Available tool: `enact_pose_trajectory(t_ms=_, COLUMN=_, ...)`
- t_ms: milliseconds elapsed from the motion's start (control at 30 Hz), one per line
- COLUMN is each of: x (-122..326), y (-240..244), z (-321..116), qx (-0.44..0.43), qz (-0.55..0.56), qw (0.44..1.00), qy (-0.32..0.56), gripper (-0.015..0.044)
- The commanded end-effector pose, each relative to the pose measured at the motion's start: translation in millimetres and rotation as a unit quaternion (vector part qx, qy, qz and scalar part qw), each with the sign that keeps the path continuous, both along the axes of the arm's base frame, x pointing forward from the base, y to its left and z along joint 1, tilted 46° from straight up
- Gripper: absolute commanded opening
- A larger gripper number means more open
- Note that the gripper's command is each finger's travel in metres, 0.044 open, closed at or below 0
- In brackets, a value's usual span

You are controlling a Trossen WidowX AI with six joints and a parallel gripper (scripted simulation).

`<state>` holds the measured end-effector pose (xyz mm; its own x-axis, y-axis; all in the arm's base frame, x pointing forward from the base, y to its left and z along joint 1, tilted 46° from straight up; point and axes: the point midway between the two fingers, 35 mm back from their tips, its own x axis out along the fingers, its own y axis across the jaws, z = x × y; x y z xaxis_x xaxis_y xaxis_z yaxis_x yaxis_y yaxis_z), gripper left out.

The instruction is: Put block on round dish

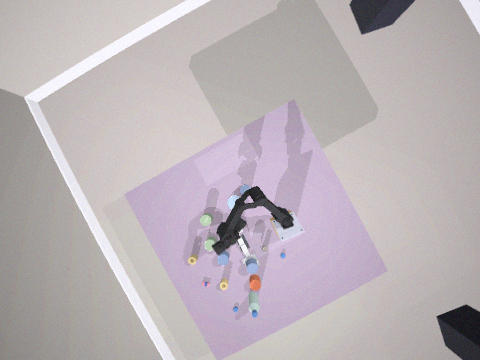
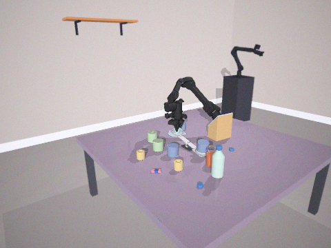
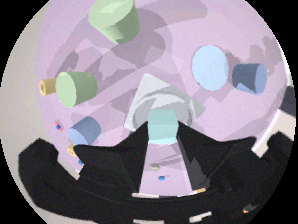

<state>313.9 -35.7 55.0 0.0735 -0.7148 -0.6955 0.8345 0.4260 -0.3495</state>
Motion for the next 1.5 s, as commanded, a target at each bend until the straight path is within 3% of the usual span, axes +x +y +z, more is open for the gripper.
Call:
enact_pose_trajectory(t_ms=0, x=0.4, y=-0.5, z=-0.1, qx=-0.002, qz=0.002, qw=1.000, qy=0.001, gripper=0.0122)
enact_pose_trajectory(t_ms=67, x=0.4, y=-0.5, z=-0.1, qx=-0.002, qz=0.002, qw=1.000, qy=0.001, gripper=0.0108)
enact_pose_trajectory(t_ms=200, x=1.1, y=5.6, z=4.9, qx=-0.001, qz=0.003, qw=1.000, qy=0.001, gripper=0.0003)
enact_pose_trajectory(t_ms=833, x=-6.7, y=67.9, z=65.3, qx=0.000, qz=0.002, qw=1.000, qy=0.002, gripper=0.0000)
enact_pose_trajectory(t_ms=1467, x=-26.7, y=-49.1, z=84.1, qx=0.016, qz=0.005, qw=1.000, qy=0.002, gripper=0.0000)
